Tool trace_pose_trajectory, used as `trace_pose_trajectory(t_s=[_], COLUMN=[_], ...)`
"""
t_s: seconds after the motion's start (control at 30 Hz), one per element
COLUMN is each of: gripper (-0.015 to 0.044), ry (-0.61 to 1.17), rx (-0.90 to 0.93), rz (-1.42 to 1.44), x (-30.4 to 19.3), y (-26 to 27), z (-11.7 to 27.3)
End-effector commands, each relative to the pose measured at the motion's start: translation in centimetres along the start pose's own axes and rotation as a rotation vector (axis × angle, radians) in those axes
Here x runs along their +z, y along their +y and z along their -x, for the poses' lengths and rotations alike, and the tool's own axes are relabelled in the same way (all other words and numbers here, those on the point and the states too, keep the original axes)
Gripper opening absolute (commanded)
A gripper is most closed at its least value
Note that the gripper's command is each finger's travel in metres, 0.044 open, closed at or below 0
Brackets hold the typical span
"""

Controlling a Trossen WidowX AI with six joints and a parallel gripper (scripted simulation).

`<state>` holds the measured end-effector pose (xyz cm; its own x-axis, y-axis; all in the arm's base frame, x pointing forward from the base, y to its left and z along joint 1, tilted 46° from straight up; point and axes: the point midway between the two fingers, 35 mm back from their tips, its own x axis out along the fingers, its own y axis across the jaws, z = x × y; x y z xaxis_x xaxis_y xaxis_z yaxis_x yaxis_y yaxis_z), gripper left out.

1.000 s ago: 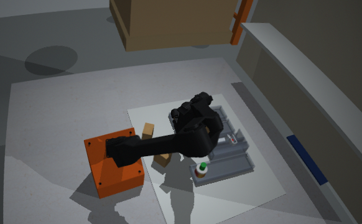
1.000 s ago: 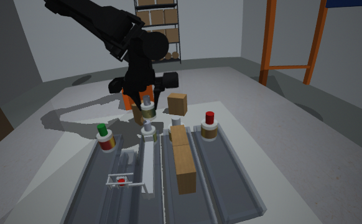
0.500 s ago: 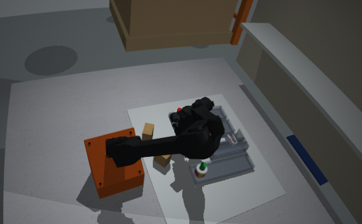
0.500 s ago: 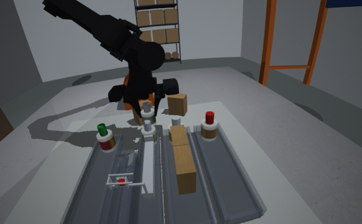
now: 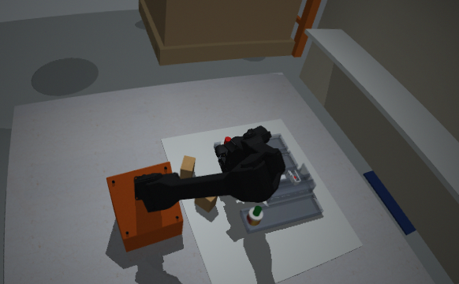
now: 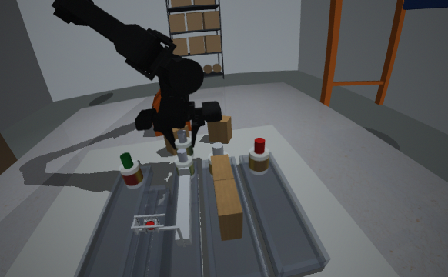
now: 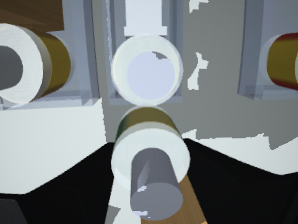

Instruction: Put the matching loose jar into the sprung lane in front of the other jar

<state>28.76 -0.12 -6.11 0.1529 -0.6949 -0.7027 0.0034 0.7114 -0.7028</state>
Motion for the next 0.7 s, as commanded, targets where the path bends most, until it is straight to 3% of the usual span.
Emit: trace_pose_trajectory(t_s=[0.0,0.67], gripper=[0.0000,0.0000], ry=[-0.003,-0.003], rx=[-0.003,-0.003], rz=[0.001,0.001], x=[0.25,1.04], y=[-0.04,-0.02], z=[-0.02,-0.06])
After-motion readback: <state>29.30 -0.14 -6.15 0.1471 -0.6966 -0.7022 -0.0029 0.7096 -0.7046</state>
